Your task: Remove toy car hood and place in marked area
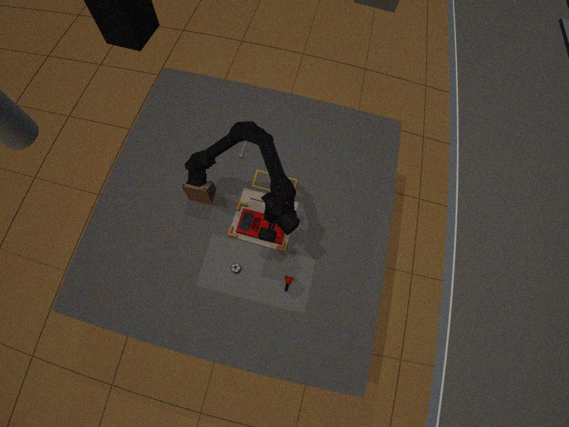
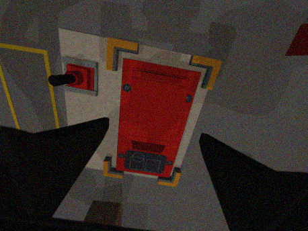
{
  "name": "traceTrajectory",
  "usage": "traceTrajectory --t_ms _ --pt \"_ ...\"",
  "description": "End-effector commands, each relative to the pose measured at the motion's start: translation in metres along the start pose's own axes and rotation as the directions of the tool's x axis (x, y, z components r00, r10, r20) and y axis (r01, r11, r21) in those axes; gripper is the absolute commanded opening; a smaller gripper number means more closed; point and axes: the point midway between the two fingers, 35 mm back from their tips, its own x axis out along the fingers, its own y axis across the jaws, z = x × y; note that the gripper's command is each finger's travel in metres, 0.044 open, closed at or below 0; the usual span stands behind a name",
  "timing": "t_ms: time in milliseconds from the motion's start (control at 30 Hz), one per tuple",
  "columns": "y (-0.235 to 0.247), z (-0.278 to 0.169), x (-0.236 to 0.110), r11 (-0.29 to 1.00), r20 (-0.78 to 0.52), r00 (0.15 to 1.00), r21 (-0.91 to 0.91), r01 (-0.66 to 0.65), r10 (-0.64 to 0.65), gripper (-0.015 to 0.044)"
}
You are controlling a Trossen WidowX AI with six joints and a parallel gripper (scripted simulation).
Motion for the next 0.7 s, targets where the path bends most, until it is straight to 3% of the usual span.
traceTrajectory --t_ms 0,667 --pt "0.0 -0.001 0.003 1.0 0.0 1.0 0.006 -0.002 0.002 0.044" --pt "0.0 0.0 0.016 1.0 0.0 1.0 0.006 -0.003 0.003 0.044"
